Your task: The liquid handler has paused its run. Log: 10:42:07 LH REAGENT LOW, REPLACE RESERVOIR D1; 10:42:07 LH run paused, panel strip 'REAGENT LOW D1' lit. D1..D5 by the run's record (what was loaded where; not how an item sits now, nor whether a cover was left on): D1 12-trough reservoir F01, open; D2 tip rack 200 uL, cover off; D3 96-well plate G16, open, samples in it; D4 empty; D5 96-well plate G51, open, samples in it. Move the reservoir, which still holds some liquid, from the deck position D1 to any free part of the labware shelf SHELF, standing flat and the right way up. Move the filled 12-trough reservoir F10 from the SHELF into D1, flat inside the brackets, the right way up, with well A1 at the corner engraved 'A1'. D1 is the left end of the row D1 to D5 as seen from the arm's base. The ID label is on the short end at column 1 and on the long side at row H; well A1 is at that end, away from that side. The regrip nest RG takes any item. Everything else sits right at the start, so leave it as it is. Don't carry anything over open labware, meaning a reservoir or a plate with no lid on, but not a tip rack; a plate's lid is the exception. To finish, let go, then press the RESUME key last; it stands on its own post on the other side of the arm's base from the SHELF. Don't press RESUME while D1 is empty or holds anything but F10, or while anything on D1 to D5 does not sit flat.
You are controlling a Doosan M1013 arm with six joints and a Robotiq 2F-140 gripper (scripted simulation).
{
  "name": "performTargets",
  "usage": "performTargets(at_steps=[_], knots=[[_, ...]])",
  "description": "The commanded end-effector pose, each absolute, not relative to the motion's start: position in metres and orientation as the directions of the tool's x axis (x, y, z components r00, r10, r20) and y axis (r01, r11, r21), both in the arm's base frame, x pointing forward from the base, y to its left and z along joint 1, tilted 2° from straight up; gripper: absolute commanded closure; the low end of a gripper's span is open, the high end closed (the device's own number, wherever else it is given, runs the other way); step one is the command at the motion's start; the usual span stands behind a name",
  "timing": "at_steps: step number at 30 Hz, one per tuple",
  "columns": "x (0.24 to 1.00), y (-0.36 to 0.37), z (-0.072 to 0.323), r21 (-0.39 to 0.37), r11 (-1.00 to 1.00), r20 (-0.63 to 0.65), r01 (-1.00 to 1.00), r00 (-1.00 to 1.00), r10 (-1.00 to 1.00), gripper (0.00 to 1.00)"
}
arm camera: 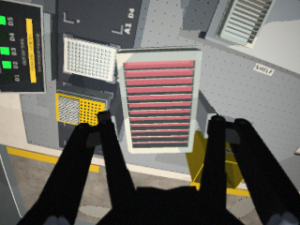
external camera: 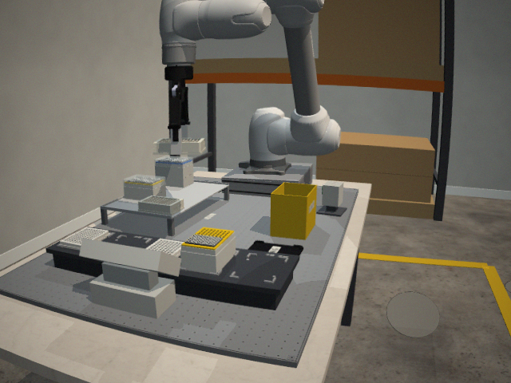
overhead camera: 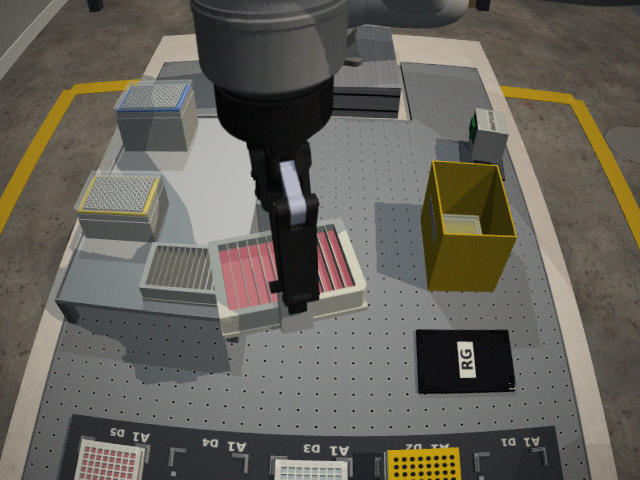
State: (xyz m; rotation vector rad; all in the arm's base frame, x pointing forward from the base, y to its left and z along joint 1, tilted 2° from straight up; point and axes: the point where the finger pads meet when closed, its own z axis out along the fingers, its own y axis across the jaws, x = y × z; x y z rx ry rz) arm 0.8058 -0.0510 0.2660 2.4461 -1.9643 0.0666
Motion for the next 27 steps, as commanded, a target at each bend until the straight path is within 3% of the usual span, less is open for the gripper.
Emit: performTargets(at_steps=[1, 27], knots=[[0.8057, -0.0510, 0.2662, -0.021, -0.296, 0.037, -0.955, 0.296, -0.955, 1.00], [0.8057, -0.0510, 0.2662, -0.003, -0.675, 0.043, -0.738, 0.674, -0.737, 1.00]])
